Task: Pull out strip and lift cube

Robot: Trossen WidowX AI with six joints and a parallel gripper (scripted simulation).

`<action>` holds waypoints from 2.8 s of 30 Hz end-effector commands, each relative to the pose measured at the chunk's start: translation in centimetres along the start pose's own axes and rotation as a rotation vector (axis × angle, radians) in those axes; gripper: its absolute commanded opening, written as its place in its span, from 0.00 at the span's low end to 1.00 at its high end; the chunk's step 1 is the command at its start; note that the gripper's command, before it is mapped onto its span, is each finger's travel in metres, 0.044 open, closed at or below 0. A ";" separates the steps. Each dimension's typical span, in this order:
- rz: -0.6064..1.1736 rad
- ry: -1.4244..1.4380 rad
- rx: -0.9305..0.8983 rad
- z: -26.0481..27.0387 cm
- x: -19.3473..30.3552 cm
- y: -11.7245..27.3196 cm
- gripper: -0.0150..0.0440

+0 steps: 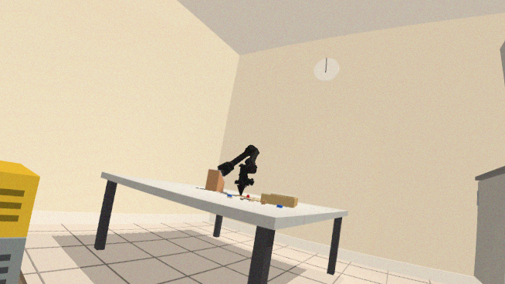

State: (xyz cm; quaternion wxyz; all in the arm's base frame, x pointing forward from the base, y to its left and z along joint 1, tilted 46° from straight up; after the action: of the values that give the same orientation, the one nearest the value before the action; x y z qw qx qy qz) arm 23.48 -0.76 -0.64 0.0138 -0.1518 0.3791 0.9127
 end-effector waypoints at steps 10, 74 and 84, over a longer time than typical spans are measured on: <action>0.036 -0.012 -0.006 0.4 2.6 -0.4 0.25; 0.037 -0.013 -0.006 0.6 6.5 -0.3 0.25; 0.037 -0.013 -0.006 0.6 6.5 -0.3 0.25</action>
State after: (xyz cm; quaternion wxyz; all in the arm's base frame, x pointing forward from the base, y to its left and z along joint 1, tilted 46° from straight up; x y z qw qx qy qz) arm 18.11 -1.18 -2.03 0.0133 -0.1519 0.3802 0.9122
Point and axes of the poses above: the point midway between the two fingers, 35 mm back from their tips, its own y axis back along the fingers, its own z axis across the jaws, x = y × z, the point moved 5 cm from there along y, back along the fingers, and after that the axes turned 1 degree about y, right-handed, at the moved point
